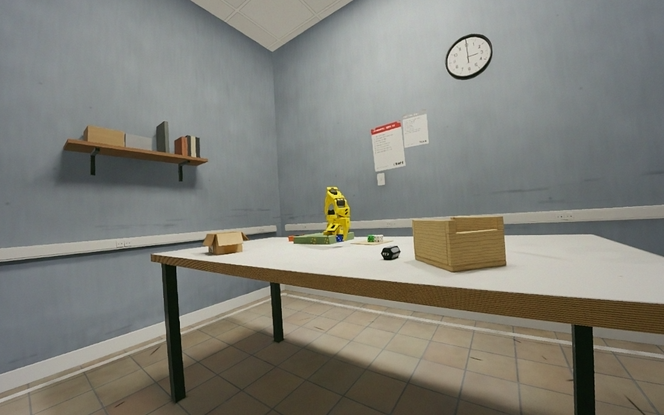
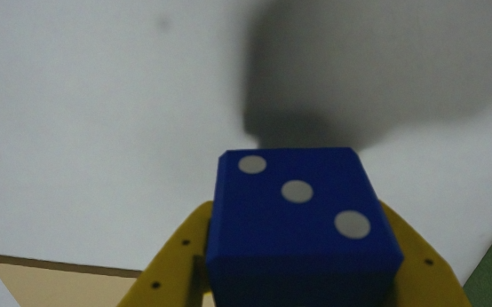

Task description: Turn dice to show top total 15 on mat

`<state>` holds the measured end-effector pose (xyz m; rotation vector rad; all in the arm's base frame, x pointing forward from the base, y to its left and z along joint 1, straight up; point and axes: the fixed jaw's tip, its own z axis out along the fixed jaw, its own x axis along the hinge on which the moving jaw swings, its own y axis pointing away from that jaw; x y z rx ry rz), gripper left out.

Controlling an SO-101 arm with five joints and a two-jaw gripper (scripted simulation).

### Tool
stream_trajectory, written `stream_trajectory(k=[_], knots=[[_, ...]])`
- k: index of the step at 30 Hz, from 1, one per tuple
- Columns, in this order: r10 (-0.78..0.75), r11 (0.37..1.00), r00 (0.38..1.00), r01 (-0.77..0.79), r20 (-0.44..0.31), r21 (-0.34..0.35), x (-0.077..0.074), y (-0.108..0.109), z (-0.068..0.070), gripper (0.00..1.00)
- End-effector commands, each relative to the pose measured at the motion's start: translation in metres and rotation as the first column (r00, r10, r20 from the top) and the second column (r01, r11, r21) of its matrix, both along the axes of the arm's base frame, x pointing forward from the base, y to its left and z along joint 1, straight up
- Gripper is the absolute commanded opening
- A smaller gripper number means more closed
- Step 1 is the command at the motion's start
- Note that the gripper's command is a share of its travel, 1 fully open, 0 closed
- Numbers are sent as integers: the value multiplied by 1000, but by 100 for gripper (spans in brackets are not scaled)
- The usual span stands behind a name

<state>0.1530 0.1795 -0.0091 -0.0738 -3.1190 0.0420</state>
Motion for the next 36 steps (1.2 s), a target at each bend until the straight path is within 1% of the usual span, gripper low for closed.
stream_trajectory(k=[1,5,9,17,21,25,30,32,36], knots=[[-4,1000,1000,3,16,19,4,1,16,0],[-4,1000,1000,3,16,19,4,0,26,0],[-4,1000,1000,3,16,19,4,0,32,0],[-4,1000,1000,3,16,20,4,-1,33,0],[-5,1000,1000,5,26,31,7,-4,33,0],[-11,998,998,7,55,58,14,-13,33,0],[-22,995,993,10,117,103,25,-33,33,0],[-22,995,993,10,117,103,25,-33,33,0],[-33,991,984,10,174,131,31,-50,32,0]])
